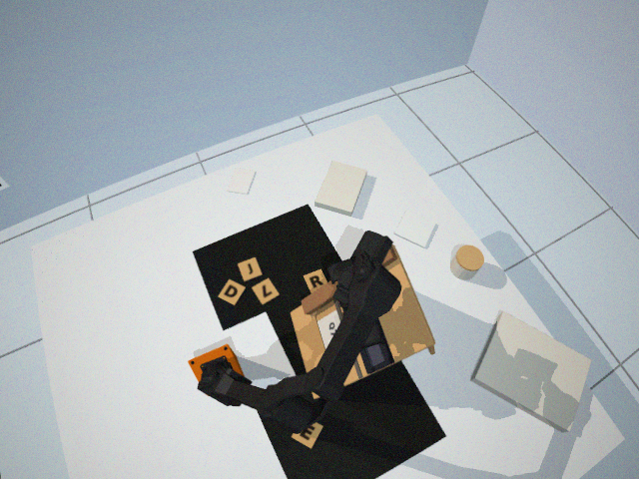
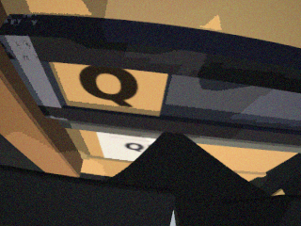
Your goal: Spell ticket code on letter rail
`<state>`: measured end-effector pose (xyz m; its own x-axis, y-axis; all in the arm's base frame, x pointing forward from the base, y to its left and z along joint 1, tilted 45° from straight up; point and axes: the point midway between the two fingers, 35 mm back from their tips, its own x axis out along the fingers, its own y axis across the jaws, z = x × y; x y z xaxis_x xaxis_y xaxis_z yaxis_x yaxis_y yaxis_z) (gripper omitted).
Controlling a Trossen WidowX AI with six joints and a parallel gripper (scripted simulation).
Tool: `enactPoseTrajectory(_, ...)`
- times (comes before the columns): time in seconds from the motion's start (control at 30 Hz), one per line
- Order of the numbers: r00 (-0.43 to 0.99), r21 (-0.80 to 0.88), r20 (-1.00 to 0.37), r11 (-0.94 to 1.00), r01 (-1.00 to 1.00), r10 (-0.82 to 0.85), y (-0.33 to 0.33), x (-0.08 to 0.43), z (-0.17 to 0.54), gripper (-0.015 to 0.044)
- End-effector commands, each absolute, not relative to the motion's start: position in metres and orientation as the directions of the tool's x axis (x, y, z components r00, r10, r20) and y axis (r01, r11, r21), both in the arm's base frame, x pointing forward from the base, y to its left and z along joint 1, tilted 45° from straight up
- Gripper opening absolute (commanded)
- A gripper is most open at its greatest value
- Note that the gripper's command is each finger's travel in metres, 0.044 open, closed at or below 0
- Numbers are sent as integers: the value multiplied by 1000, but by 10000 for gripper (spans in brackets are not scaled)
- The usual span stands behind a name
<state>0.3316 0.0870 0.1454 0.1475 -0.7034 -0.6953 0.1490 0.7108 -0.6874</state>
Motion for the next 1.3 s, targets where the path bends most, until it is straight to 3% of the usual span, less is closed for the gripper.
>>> enactPoseTrajectory(0.0, 146, -682, -700, 715, 151, -699, 88, 328, 147, 0)
enactPoseTrajectory(0.03, 146, -682, -700, 715, 151, -699, 88, 328, 147, 0)
enactPoseTrajectory(0.13, 177, -691, -704, 721, 55, -688, 93, 327, 154, 79)
enactPoseTrajectory(0.3, 294, -679, -733, 629, -380, -613, 112, 306, 187, 210)
enactPoseTrajectory(0.47, 433, -621, -750, 309, -721, -500, 132, 277, 226, 341)
enactPoseTrajectory(0.6, 539, -562, -751, -59, -825, -381, 143, 250, 258, 440)
enactPoseTrajectory(0.7, 573, -537, -748, -203, -819, -334, 146, 240, 269, 440)
enactPoseTrajectory(1.27, 573, -537, -748, -203, -819, -334, 146, 240, 269, 440)
